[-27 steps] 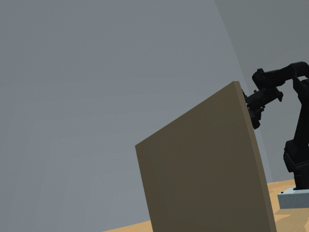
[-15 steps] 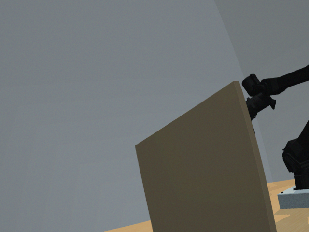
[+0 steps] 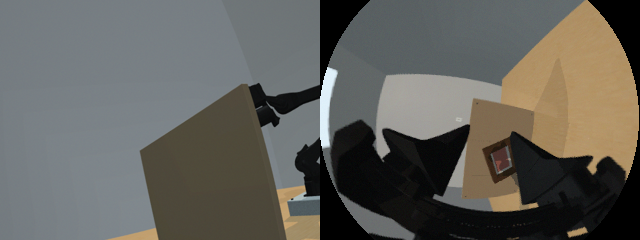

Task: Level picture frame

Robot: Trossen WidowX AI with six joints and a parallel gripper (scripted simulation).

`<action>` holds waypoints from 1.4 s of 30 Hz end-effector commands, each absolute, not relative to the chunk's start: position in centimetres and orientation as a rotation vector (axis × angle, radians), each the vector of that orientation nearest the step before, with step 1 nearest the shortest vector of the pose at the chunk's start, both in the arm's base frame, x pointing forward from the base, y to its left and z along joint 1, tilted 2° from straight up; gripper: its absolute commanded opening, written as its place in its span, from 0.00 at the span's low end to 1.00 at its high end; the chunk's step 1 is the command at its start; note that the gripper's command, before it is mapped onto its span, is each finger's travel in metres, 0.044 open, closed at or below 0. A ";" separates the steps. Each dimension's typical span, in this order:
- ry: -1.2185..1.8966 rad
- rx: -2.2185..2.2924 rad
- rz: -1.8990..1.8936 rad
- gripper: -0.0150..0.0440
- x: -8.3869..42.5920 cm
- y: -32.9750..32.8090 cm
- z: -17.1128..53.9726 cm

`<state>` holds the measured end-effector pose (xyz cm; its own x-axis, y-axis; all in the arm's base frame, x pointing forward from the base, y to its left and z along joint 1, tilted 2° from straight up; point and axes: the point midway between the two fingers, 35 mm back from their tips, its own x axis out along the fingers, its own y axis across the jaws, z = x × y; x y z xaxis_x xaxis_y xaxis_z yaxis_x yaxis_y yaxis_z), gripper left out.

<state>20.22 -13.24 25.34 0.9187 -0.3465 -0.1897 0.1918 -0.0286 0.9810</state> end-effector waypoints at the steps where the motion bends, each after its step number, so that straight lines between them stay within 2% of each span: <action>1: -0.081 1.452 -0.350 0.69 21.8 -11.0 24.8; 10: -0.009 1.268 -0.121 0.69 24.5 -4.3 23.6; 18: 0.012 1.160 0.072 0.69 24.7 1.6 22.8; 42: 0.012 1.158 0.076 0.69 24.6 1.8 22.8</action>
